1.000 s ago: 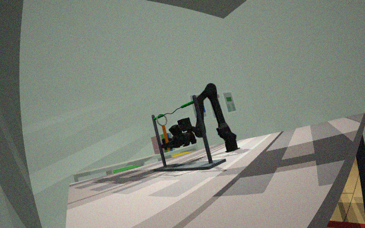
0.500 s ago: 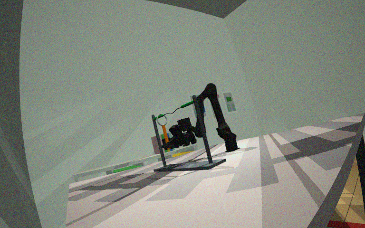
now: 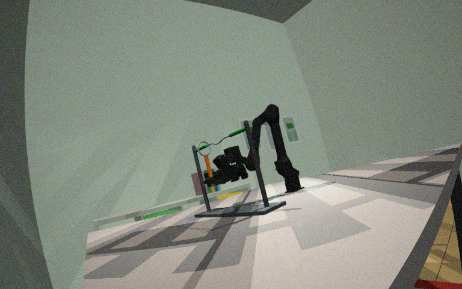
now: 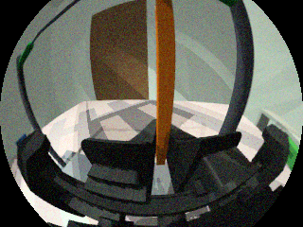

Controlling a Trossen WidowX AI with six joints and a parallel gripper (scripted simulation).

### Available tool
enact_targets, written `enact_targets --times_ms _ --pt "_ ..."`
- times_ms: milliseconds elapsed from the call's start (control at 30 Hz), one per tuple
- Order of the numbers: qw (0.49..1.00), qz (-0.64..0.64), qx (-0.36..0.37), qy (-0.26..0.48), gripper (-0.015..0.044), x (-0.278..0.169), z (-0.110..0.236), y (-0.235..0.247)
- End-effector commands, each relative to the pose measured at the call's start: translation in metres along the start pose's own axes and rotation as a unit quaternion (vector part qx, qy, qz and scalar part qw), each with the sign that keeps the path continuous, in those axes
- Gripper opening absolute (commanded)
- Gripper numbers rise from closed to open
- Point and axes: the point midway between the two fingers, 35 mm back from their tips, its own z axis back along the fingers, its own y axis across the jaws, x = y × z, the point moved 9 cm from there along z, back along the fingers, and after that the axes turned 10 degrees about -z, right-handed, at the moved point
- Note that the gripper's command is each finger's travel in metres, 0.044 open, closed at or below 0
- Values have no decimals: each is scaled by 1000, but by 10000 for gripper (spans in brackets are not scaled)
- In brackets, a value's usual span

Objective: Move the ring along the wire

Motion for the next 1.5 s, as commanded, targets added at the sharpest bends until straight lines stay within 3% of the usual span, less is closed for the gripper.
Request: enact_targets --times_ms 0,1467 --pt "1000 4 2 -4 -150 5 0 0" --pt "1000 4 4 -3 -150 2 -1 20"
